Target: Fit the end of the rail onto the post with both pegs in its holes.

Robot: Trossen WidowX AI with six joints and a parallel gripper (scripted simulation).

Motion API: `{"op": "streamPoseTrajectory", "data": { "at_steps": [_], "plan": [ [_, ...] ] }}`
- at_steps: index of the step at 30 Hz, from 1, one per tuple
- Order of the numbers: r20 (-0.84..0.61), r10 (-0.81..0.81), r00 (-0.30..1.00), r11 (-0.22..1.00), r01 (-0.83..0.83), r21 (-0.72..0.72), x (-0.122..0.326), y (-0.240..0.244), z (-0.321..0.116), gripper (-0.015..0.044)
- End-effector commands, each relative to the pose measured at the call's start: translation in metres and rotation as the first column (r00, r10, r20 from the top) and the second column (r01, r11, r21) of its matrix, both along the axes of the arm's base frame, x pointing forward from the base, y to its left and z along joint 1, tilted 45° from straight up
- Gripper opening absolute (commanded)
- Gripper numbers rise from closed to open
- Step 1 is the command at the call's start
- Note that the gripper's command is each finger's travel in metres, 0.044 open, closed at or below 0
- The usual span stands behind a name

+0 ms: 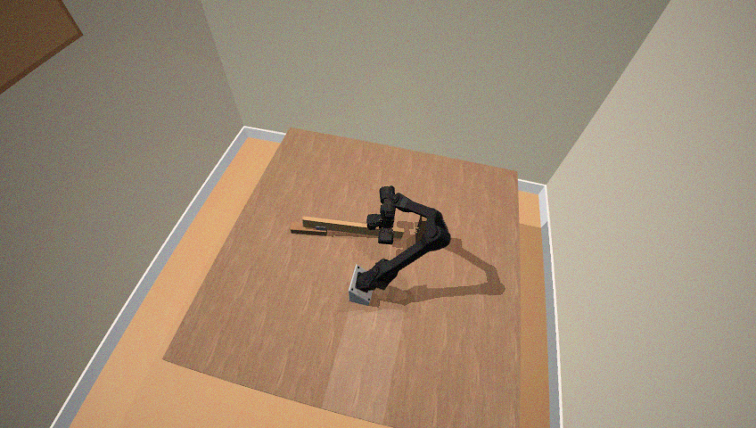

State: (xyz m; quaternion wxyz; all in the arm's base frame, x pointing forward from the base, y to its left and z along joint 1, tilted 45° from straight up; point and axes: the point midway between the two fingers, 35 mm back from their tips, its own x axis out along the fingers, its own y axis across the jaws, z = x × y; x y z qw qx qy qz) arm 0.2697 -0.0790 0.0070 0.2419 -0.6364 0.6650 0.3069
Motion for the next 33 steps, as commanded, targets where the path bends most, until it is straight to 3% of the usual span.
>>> {"op": "streamPoseTrajectory", "data": {
  "at_steps": [1,33],
  "plan": [
    [-0.002,0.000,1.000,1.000,0.000,-0.004,0.000,0.001,0.001,0.0000],
    [-0.002,0.000,1.000,1.000,0.000,-0.003,0.002,0.012,0.012,0.0000]
  ]
}}
